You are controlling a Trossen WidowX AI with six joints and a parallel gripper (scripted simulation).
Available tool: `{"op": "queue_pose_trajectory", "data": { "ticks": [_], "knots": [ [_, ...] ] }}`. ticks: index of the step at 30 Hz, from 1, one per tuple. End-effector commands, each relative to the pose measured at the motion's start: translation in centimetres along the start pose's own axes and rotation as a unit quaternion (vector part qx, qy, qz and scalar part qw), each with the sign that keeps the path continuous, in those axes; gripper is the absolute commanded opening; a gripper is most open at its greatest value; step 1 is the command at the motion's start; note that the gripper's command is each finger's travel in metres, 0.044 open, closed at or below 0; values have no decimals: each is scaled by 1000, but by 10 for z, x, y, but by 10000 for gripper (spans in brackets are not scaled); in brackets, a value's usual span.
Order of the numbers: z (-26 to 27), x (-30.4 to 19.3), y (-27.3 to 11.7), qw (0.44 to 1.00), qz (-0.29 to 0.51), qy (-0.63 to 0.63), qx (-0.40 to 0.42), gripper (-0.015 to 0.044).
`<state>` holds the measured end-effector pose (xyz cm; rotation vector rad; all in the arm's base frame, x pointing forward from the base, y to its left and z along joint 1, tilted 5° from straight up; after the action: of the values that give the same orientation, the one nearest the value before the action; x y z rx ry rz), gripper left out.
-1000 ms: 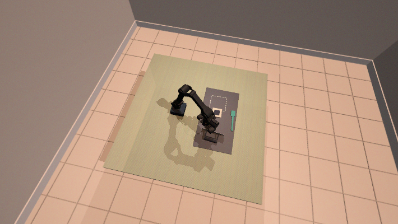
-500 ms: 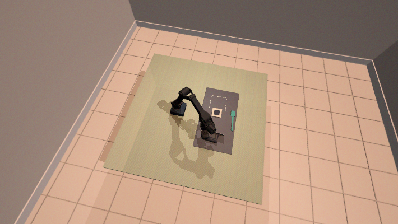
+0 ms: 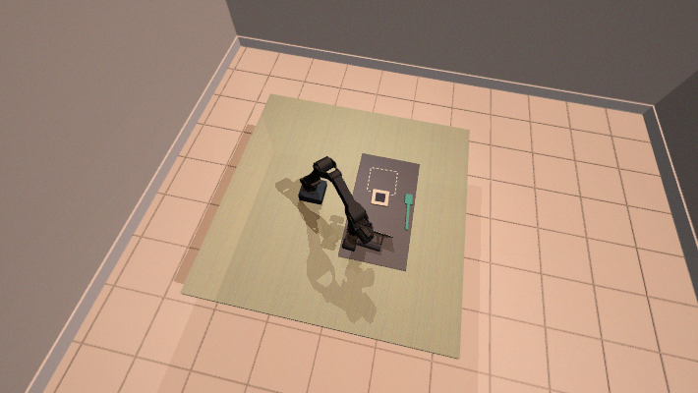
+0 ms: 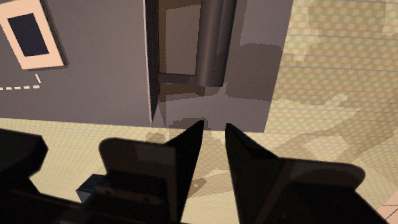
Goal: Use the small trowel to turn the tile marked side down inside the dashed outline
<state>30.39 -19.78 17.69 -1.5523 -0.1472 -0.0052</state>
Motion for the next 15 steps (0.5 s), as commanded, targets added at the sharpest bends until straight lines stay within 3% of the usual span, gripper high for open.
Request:
{"op": "queue_pose_trajectory", "data": {
  "ticks": [1, 15],
  "knots": [
    [1, 0, 1, 1000, 0, 8, 2, 100],
    [21, 3, 11, 1000, 0, 11, 3, 100]
  ]
}}
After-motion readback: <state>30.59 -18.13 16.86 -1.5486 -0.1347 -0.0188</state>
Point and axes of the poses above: the point midway between the two fingers, 35 mm back from their tips, its own y axis out along the fingers, its own z axis across the jaws, x = y × z, the point moved 9 cm from there along -y, back along the fingers, and after that the axes turned 1 degree about -y, right-handed, at the moved point
